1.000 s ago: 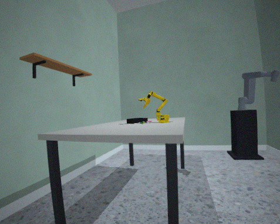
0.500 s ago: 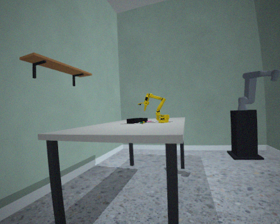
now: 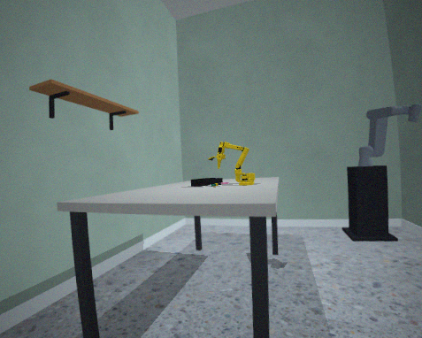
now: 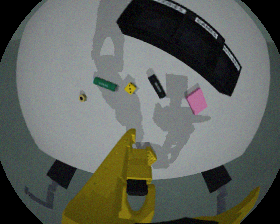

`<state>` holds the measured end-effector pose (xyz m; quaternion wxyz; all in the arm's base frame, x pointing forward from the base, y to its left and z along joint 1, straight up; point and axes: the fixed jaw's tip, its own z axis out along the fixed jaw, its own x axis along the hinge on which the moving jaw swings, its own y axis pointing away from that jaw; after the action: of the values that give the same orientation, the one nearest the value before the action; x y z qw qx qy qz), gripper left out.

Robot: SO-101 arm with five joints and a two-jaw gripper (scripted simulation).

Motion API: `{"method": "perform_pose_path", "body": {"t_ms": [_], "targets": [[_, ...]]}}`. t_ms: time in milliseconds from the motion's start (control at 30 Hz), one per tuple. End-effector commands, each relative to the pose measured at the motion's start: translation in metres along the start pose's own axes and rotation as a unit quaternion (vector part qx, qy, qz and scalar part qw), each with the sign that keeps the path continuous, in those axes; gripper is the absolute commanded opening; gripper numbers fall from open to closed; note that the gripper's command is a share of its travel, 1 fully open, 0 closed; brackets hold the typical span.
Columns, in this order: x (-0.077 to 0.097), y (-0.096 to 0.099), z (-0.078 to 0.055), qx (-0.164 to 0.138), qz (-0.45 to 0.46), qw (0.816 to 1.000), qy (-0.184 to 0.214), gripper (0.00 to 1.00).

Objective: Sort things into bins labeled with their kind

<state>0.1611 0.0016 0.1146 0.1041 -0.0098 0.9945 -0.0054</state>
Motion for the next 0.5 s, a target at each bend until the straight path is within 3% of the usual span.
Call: {"method": "perform_pose_path", "body": {"t_ms": [0, 467], "targets": [[-0.0002, -0.0016, -0.0013, 0.001, 0.010, 1.000, -0.002, 1.00], [-0.0013, -0.0034, -0.0021, 0.002, 0.020, 1.000, -0.004, 1.00]]}}
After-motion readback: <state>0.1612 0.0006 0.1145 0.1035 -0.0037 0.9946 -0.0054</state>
